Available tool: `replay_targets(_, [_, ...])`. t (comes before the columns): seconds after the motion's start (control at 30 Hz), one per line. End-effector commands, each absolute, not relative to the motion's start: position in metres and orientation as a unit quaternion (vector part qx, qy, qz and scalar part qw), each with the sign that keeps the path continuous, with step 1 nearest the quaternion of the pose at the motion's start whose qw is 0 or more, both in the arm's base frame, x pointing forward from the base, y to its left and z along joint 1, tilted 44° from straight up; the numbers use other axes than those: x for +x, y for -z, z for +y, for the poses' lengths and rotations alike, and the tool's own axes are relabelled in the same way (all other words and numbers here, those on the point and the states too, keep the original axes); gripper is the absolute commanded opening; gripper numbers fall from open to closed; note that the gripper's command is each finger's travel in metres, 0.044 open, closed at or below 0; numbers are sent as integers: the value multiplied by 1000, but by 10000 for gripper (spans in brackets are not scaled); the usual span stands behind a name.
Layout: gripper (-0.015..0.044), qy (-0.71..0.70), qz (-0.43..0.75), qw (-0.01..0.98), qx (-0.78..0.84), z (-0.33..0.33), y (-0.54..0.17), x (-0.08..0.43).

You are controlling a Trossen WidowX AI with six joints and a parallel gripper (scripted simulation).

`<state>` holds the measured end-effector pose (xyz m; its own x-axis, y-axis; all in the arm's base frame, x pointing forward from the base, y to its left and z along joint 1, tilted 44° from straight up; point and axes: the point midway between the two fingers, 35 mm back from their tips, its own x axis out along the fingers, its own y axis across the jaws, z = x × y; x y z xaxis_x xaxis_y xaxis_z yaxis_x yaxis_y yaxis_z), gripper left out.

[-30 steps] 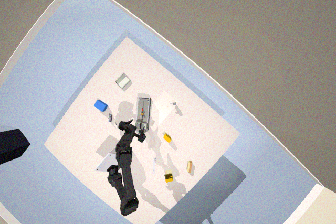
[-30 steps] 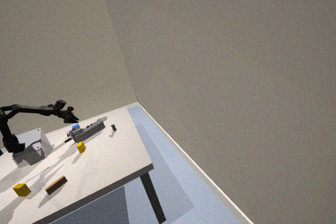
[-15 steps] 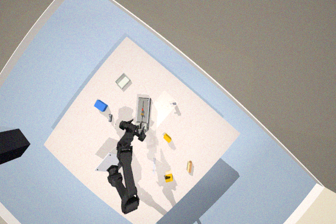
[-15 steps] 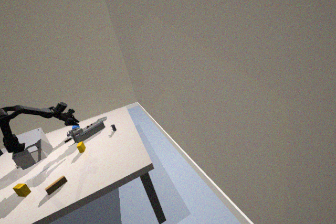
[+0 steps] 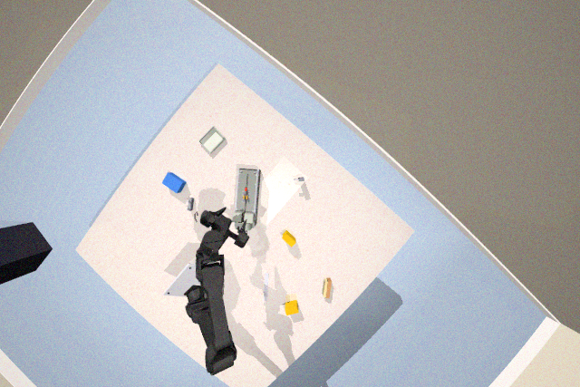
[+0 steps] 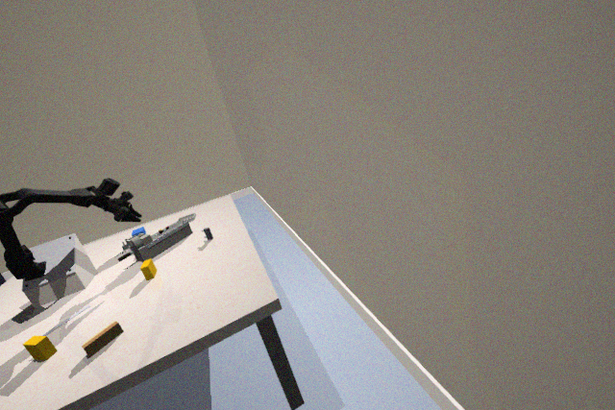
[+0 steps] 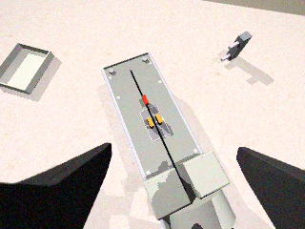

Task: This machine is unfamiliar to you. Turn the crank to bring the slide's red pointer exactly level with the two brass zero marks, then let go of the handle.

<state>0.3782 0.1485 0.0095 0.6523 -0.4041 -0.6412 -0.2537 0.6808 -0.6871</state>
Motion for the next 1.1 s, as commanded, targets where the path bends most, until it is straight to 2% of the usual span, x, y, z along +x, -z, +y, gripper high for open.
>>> replay_targets(0.0, [440, 45, 411, 821, -394, 153, -24, 378])
replay_targets(1.07, [440, -166, 418, 765, -460, 86, -71, 301])
